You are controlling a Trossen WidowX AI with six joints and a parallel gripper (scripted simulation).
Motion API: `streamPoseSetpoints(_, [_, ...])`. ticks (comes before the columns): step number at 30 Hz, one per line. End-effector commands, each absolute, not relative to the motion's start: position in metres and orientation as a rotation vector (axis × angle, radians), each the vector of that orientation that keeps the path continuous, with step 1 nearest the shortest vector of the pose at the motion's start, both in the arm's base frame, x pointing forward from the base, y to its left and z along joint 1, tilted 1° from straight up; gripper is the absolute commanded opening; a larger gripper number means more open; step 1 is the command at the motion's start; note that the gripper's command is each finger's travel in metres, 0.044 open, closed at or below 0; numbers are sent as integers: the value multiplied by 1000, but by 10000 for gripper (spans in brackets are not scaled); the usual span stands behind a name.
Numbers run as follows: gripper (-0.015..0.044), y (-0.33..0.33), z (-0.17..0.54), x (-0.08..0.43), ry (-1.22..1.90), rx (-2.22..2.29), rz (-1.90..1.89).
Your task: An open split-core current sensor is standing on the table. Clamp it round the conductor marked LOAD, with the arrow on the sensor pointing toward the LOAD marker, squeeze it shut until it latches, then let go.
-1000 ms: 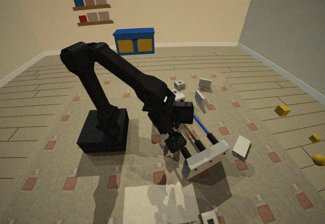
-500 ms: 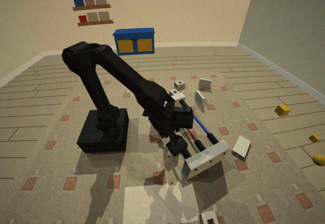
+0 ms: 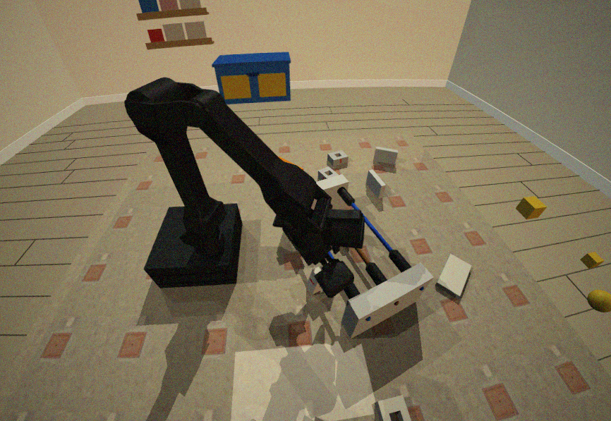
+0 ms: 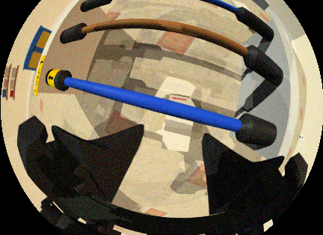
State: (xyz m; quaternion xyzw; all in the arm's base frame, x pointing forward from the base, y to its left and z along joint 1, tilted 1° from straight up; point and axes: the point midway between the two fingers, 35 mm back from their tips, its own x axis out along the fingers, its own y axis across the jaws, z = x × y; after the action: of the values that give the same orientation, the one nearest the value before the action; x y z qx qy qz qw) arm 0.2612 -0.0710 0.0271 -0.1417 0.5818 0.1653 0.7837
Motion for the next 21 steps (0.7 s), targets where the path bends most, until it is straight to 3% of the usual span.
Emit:
streamPoseSetpoints(1, [281,-70,20,262,1258,-301,357])
streamPoseSetpoints(10, [281,-68,7,264,1258,-301,357])
streamPoseSetpoints(12, [229,-68,12,264,1254,-304,359])
streamPoseSetpoints(21, [169,-68,12,264,1254,-304,359])
